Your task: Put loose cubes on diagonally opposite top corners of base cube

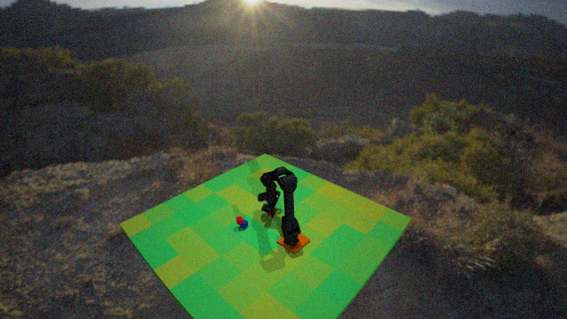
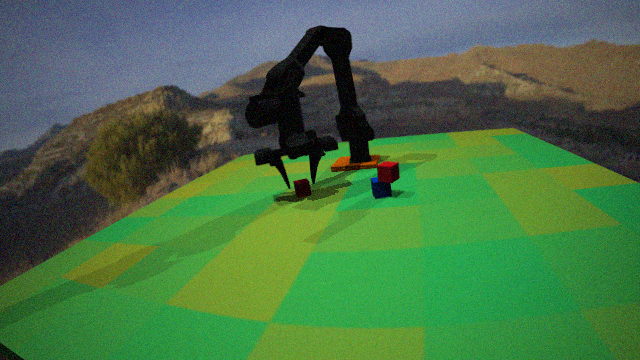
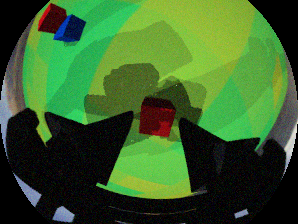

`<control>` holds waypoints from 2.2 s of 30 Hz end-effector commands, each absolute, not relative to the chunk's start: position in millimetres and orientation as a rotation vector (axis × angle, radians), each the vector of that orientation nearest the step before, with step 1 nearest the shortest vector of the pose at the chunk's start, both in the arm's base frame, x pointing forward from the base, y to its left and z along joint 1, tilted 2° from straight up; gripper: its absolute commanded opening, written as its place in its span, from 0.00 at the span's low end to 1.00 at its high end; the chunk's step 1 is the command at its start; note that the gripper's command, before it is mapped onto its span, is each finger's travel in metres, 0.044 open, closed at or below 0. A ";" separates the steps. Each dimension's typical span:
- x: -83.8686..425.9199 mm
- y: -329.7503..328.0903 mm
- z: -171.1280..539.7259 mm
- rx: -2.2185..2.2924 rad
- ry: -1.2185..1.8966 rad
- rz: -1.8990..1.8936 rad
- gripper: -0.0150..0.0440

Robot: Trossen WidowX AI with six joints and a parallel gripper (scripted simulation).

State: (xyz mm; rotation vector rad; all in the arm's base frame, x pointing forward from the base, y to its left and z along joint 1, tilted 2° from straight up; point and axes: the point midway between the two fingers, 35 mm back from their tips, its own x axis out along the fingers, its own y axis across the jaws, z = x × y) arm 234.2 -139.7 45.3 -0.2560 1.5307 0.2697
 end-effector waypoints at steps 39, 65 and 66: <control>236.3 -142.8 126.0 -0.251 1.527 0.270 0.43; 256.7 -102.6 148.6 -0.371 1.505 0.392 0.43; 258.2 -99.8 148.5 -0.380 1.503 0.400 0.43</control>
